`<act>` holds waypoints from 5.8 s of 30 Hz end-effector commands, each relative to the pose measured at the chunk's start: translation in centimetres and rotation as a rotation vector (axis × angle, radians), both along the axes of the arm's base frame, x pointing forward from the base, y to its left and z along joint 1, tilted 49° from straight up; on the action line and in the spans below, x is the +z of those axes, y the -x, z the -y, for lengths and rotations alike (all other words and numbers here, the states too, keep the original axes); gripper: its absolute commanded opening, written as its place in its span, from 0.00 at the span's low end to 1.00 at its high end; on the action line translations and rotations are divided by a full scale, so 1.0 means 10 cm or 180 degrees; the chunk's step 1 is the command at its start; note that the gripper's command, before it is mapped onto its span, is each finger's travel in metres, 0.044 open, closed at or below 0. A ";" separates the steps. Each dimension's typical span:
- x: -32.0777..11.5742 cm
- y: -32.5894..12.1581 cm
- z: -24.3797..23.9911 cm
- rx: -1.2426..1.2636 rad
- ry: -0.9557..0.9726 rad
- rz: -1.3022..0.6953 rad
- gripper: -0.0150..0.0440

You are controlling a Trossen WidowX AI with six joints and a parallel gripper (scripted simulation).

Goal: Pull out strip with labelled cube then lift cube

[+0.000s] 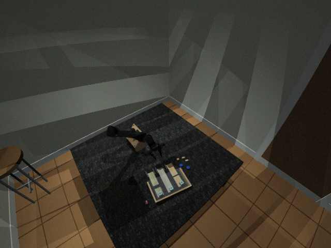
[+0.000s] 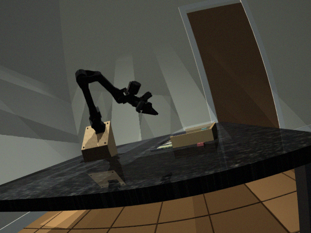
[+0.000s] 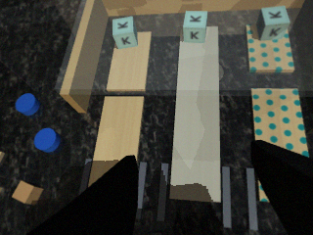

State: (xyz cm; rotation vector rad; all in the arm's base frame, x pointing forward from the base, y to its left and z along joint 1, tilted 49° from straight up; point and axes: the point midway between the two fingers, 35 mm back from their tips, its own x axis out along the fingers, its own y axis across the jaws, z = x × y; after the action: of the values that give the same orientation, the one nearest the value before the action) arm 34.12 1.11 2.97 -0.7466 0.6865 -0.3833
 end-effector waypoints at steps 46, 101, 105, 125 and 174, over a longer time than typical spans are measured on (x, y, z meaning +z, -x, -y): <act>-0.70 -0.50 1.00 -0.2230 -0.0363 -0.1273 0.25; -0.97 -0.49 1.28 -0.2234 -0.0349 -0.1270 0.25; -0.97 -0.49 1.29 -0.2234 -0.0349 -0.1270 0.25; -0.98 -0.49 1.30 -0.2234 -0.0349 -0.1270 0.25; -1.14 0.14 1.20 -0.2235 -0.0346 -0.1283 0.25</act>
State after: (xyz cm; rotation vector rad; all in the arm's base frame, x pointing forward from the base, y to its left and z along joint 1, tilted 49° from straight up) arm 34.06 -10.69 -8.04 -0.4622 1.3205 -0.8311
